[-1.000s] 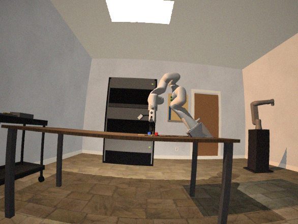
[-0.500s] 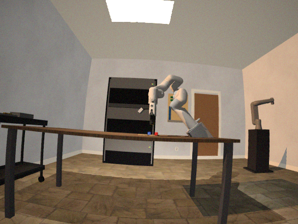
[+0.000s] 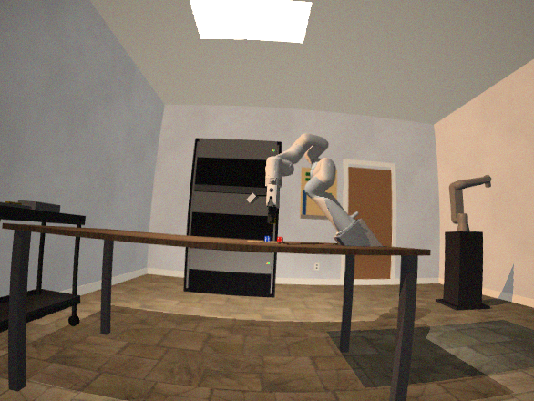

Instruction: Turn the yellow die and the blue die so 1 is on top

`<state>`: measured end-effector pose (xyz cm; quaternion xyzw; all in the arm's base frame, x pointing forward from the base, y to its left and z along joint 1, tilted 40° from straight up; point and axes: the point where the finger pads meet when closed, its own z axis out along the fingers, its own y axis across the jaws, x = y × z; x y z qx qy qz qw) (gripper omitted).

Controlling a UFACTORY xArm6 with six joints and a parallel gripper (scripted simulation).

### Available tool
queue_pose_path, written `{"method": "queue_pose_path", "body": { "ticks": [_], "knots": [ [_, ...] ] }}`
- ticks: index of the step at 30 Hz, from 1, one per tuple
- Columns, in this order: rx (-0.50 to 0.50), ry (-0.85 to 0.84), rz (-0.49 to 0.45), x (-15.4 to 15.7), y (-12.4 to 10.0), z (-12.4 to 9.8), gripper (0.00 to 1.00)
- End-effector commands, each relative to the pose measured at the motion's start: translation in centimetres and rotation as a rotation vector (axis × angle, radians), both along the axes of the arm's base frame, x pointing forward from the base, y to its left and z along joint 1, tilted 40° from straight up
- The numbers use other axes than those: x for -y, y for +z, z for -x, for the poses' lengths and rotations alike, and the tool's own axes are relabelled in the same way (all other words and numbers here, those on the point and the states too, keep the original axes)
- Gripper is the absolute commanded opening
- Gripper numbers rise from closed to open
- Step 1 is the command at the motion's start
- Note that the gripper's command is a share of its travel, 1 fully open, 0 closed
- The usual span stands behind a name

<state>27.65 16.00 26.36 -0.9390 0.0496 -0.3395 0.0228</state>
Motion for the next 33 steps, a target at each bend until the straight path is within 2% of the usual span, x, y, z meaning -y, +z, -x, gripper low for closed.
{"method": "queue_pose_path", "body": {
  "ticks": [1,5,12,20,22,24,33],
  "knots": [
    [0.015,-0.004,-0.006,-0.03,0.05,-0.42,0.27],
    [0.041,-0.005,-0.005,-0.01,0.07,-0.45,0.27],
    [0.243,-0.021,0.013,0.07,-0.1,-0.43,0.27],
    [0.391,-0.035,0.027,0.07,-0.27,-0.38,0.27],
    [0.391,-0.035,0.027,0.07,-0.27,-0.38,0.27],
    [0.462,-0.042,0.036,0.11,-0.4,-0.36,0.27],
    [0.625,-0.055,0.049,0.12,-0.46,-0.32,0.27]
  ]
}}
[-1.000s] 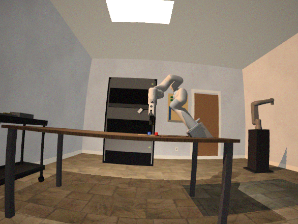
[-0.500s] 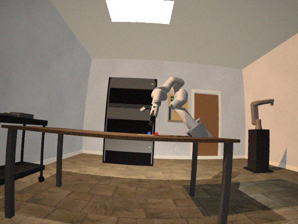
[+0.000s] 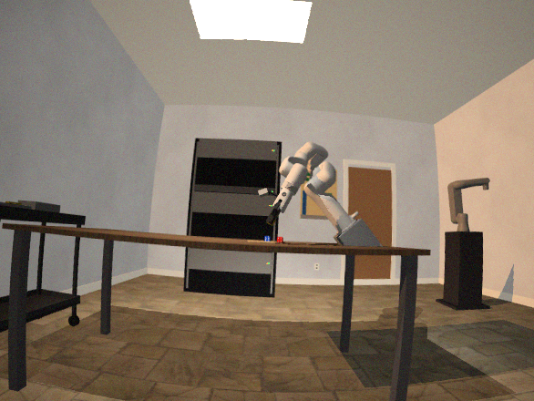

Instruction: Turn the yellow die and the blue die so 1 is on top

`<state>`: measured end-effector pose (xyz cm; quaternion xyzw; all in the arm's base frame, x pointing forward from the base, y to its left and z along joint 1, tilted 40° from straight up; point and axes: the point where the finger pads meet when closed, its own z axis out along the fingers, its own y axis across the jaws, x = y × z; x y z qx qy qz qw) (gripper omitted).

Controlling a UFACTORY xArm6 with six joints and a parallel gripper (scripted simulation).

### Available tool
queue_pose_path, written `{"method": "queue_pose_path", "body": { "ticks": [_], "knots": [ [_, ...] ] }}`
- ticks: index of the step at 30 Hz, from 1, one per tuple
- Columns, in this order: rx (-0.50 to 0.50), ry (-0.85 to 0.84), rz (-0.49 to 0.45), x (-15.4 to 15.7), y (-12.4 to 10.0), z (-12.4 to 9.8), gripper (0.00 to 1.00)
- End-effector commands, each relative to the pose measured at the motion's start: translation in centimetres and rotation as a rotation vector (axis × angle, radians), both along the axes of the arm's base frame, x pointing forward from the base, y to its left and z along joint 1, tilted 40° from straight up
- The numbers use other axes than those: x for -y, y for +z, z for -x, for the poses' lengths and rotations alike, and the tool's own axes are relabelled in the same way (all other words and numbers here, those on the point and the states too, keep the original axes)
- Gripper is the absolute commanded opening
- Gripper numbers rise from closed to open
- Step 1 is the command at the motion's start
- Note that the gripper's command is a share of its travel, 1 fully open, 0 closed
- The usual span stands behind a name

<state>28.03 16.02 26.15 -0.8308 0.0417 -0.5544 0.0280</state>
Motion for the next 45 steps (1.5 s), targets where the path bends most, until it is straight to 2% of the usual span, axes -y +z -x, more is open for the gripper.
{"method": "queue_pose_path", "body": {
  "ticks": [1,4,7,9,20,23,27,40,45],
  "knots": [
    [0.163,-0.059,0.023,0.12,-0.23,0.07,0.27],
    [0.22,-0.066,0.026,0.15,-0.26,0.08,0.27],
    [0.224,-0.066,0.026,0.14,-0.26,0.09,0.27],
    [0.307,-0.073,0.031,0.15,-0.27,0.13,0.27],
    [0.5,-0.091,0.041,0.0,-0.36,0.19,0.27],
    [0.505,-0.092,0.041,0.0,-0.36,0.19,0.27],
    [0.576,-0.094,0.045,0.0,-0.31,0.23,0.27],
    [0.596,-0.093,0.045,-0.05,-0.46,0.12,0.27],
    [0.596,-0.093,0.045,-0.08,-1.18,-0.46,0.27]
  ]
}}
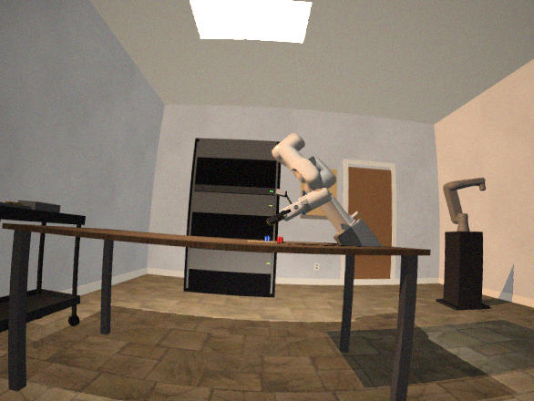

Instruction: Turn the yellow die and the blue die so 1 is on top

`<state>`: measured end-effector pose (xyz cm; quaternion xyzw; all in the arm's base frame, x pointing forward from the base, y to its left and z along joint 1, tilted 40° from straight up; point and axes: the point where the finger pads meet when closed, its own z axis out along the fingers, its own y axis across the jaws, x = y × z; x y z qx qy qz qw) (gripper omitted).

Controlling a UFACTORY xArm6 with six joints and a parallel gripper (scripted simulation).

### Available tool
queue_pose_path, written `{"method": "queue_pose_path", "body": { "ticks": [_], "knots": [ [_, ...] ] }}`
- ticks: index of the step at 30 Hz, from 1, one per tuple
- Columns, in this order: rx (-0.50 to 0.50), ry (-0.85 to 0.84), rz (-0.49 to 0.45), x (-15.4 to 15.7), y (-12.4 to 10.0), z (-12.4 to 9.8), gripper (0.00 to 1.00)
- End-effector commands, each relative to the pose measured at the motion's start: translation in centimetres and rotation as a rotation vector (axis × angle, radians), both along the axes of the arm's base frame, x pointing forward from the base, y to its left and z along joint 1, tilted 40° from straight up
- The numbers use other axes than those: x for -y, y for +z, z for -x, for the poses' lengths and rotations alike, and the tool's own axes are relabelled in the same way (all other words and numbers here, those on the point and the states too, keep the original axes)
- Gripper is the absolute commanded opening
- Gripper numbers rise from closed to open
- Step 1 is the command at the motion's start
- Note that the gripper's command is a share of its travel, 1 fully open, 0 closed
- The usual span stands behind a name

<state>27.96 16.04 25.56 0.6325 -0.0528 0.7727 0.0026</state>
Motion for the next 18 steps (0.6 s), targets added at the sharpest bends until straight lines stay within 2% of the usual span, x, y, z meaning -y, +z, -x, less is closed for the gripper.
{"method": "queue_pose_path", "body": {
  "ticks": [1,18],
  "knots": [
    [0.008,-0.01,-0.004,-0.1,-0.8,-0.7,0.27],
    [0.008,-0.01,-0.004,-0.2,-4.5,-3.7,0.27]
  ]
}}
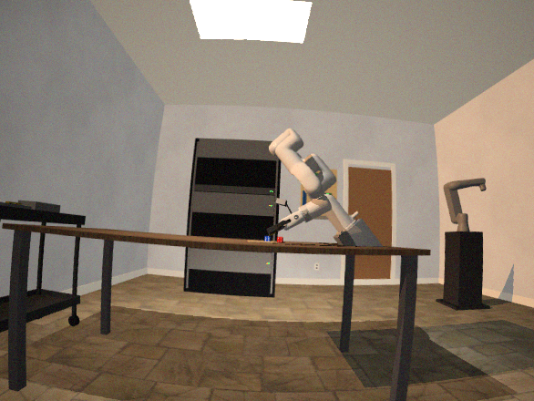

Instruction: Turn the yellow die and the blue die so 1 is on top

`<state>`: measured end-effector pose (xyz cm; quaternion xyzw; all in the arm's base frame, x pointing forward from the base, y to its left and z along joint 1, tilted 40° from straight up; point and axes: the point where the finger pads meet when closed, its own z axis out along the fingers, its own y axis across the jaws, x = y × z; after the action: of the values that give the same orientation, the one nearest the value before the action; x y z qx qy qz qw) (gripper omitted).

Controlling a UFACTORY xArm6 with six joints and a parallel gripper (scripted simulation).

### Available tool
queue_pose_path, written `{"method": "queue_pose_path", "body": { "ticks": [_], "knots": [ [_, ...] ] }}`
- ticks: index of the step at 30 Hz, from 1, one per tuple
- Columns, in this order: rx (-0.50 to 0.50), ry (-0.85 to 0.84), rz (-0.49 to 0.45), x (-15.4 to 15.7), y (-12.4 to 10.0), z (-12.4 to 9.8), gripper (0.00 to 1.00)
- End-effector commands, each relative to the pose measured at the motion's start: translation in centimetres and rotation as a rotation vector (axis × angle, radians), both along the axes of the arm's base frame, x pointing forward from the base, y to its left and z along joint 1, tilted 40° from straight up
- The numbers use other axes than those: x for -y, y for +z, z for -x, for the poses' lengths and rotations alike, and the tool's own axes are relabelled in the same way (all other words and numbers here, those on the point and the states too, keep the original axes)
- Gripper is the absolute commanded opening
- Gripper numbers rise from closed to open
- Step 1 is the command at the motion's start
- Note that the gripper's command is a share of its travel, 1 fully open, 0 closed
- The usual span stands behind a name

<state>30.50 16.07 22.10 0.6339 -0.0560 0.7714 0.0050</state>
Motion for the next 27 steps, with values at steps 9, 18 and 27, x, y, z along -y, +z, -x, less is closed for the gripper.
{"method": "queue_pose_path", "body": {
  "ticks": [9,18,27],
  "knots": [
    [0.012,-0.002,-0.002,-0.24,-1.67,-1.65,0.27],
    [0.012,-0.002,-0.002,-0.24,-1.67,-1.65,0.27],
    [0.012,-0.002,-0.002,-0.24,-1.67,-1.65,0.27]
  ]
}}
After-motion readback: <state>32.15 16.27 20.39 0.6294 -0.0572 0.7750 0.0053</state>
